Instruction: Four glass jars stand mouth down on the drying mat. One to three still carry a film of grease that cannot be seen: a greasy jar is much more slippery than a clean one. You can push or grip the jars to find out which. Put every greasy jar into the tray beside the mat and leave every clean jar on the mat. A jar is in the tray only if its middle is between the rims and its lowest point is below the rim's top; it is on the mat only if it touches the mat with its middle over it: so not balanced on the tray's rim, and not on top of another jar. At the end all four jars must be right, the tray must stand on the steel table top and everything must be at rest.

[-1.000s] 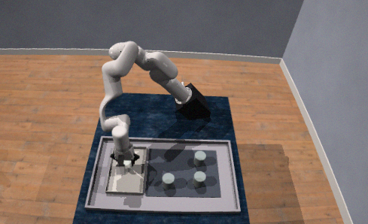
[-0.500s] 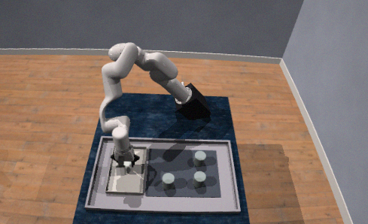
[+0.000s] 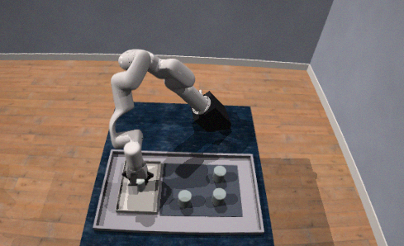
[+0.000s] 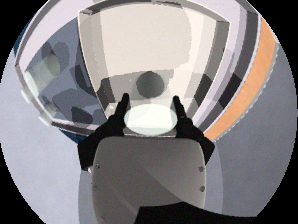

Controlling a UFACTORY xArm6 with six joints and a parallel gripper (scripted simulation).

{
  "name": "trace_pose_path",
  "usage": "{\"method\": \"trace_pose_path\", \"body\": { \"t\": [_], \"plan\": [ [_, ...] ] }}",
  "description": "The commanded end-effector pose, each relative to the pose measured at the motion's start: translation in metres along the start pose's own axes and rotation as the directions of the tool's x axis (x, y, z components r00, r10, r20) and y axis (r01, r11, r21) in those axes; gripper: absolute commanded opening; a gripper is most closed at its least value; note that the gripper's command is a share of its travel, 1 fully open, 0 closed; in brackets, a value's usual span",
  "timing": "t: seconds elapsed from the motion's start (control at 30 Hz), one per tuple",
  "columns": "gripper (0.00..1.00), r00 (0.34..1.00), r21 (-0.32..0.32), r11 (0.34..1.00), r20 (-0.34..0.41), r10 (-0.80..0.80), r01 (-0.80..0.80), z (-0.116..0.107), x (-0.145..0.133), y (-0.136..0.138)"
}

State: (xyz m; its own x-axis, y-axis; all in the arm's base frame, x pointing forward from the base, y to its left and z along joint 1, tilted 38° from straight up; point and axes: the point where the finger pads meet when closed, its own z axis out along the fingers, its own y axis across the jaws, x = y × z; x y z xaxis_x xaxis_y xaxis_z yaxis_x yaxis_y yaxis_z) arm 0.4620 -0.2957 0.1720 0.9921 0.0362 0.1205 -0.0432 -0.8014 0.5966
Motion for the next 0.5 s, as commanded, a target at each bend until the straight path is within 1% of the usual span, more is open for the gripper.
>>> {"method": "trace_pose_path", "body": {
  "t": [0.0, 0.1, 0.13, 0.47],
  "plan": [
    [0.0, 1.0, -0.002, 1.0, -0.004, 0.001, -0.001, 0.0007, 0.0017, 0.001],
    [0.0, 1.0, -0.002, 1.0, -0.004, 0.001, -0.001, 0.0007, 0.0017, 0.001],
    [1.0, 1.0, -0.002, 1.0, -0.004, 0.001, -0.001, 0.0007, 0.0017, 0.001],
    [1.0, 1.0, -0.002, 1.0, -0.004, 0.001, -0.001, 0.0007, 0.0017, 0.001]
  ]
}}
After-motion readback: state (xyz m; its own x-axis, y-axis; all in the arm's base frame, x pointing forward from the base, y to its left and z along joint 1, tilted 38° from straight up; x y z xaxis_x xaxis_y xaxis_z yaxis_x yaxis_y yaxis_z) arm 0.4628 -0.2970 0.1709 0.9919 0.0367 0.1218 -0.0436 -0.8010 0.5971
